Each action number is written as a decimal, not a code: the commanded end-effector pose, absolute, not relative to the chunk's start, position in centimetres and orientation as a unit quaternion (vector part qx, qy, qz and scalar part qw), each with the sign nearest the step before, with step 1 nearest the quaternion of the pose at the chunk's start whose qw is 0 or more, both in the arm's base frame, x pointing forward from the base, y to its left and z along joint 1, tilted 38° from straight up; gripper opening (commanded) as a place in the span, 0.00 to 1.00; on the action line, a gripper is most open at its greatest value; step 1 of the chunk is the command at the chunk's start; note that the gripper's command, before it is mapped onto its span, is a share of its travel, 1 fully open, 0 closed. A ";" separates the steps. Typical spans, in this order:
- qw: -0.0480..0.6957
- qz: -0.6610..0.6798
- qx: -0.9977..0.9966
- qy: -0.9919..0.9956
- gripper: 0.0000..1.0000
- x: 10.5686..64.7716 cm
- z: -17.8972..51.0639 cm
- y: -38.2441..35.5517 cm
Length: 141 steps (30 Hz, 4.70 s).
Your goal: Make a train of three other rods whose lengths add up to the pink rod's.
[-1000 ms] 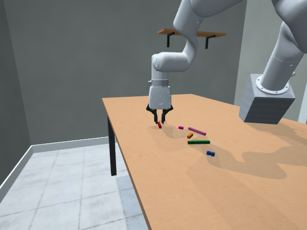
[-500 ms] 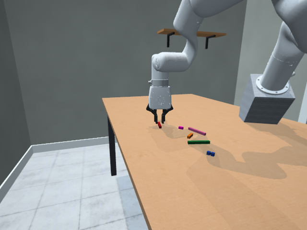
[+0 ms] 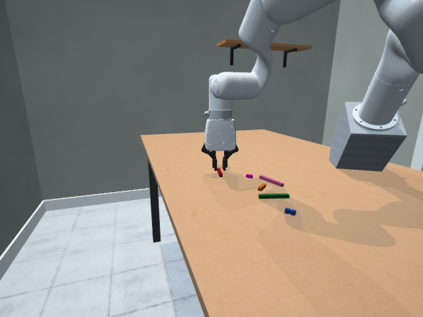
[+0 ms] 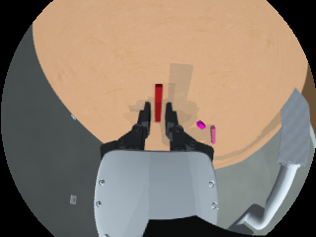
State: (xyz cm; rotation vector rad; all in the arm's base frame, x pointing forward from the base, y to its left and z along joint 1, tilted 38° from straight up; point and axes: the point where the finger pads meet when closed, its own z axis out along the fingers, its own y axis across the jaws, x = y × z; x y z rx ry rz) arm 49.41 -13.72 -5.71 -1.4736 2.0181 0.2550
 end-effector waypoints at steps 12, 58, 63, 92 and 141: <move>0.310 0.095 -0.558 0.764 0.24 49.8 -6.3 -13.4; 0.310 0.095 -0.558 0.764 0.24 50.0 -6.7 -13.2; 0.310 0.095 -0.558 0.764 0.04 50.0 -6.7 -13.2; 0.310 0.095 -0.558 0.764 0.04 50.0 -6.7 -13.2; 0.311 0.046 -0.667 0.675 0.04 47.5 7.1 -9.2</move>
